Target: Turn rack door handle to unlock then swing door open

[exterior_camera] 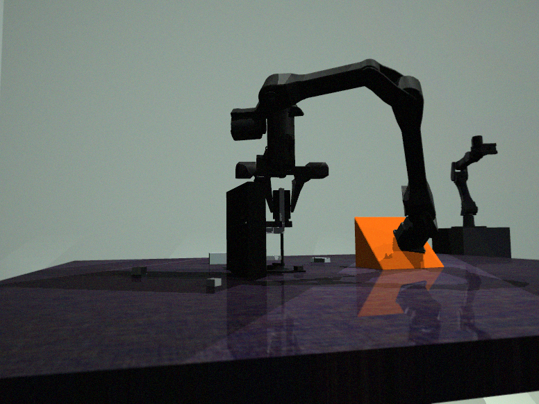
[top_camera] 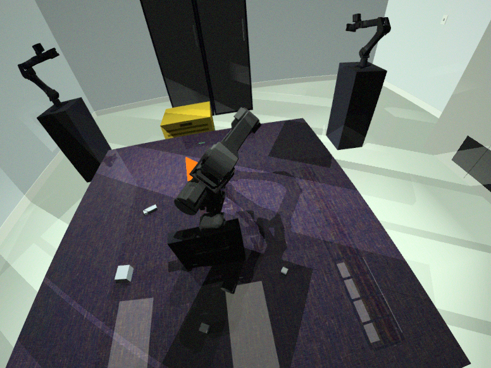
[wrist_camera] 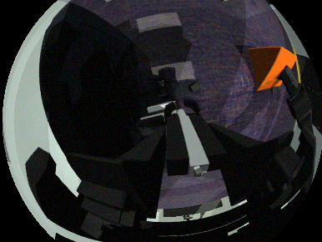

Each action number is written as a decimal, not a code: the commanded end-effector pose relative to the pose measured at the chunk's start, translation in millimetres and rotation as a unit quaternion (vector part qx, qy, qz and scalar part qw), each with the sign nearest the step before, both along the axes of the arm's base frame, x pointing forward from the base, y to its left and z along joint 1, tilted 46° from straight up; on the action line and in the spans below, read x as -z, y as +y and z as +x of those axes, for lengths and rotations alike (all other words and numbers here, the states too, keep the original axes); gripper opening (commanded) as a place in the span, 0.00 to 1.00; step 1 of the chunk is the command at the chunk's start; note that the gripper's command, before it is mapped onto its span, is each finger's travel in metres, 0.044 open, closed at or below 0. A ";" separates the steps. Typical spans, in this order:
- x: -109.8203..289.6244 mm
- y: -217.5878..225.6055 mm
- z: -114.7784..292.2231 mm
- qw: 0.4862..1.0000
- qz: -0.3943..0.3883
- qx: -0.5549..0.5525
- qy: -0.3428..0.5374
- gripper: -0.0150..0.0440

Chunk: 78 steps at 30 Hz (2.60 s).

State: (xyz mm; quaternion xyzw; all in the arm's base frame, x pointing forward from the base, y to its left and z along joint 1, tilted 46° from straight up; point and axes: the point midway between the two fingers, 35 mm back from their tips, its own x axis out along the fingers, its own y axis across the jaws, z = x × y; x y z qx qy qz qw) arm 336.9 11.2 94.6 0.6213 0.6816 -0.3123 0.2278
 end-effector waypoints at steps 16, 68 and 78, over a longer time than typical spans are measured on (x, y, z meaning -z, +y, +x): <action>0.3 0.2 0.5 1.000 0.000 0.002 0.001 0.36; 19.9 -25.8 -36.7 0.933 0.044 -0.251 -0.253 0.27; 29.9 -37.6 -47.8 0.902 0.053 -0.303 -0.305 0.27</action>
